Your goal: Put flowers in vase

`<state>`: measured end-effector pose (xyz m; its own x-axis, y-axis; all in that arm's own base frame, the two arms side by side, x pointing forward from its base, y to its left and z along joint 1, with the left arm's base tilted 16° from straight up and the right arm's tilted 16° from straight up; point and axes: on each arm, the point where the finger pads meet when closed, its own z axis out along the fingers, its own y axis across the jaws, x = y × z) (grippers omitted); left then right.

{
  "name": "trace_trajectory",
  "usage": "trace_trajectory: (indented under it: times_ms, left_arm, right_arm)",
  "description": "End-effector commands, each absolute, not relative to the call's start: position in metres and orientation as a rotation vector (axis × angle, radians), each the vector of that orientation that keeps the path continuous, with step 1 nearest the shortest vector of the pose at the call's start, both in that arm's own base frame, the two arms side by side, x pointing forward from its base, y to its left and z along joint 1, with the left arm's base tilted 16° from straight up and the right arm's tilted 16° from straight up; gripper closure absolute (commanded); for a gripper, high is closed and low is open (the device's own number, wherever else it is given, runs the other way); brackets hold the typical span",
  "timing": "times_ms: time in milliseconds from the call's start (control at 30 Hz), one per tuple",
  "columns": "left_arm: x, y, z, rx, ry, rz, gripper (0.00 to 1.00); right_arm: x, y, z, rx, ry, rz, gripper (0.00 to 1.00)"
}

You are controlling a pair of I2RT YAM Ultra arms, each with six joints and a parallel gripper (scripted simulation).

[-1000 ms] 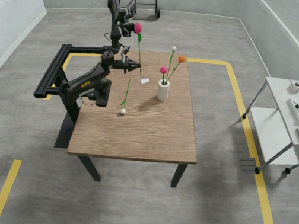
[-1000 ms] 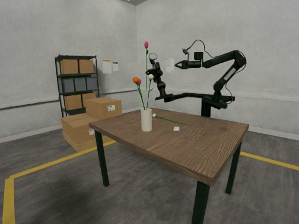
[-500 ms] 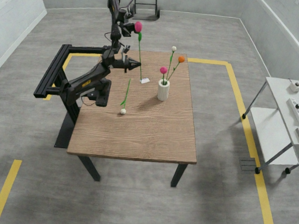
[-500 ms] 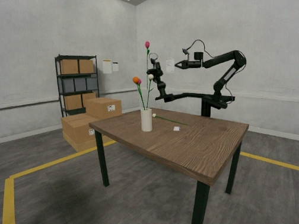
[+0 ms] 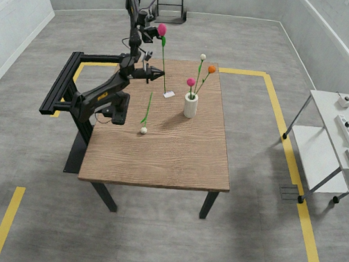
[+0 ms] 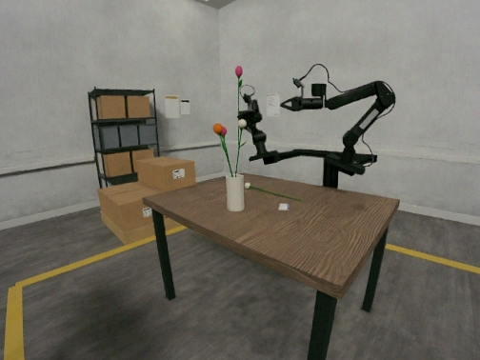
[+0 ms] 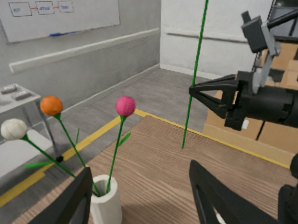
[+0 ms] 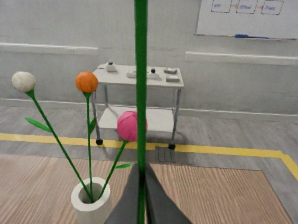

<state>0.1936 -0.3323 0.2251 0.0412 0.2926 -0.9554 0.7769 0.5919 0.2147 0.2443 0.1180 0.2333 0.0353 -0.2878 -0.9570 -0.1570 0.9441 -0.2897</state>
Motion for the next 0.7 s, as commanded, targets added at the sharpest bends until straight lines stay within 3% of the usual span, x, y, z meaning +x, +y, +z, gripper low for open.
trace_trajectory:
  times_ms: [0, 667]
  left_arm:
    - [0.189, -0.337, 0.229, 0.938, 1.514, -0.487, 0.3]
    - [0.189, -0.337, 0.229, 0.938, 1.514, -0.487, 0.3]
  right_arm:
    - [0.244, 0.132, 0.241, -0.371, 1.524, -0.048, 1.0]
    - [0.243, 0.166, 0.239, -0.443, 1.522, 0.039, 1.0]
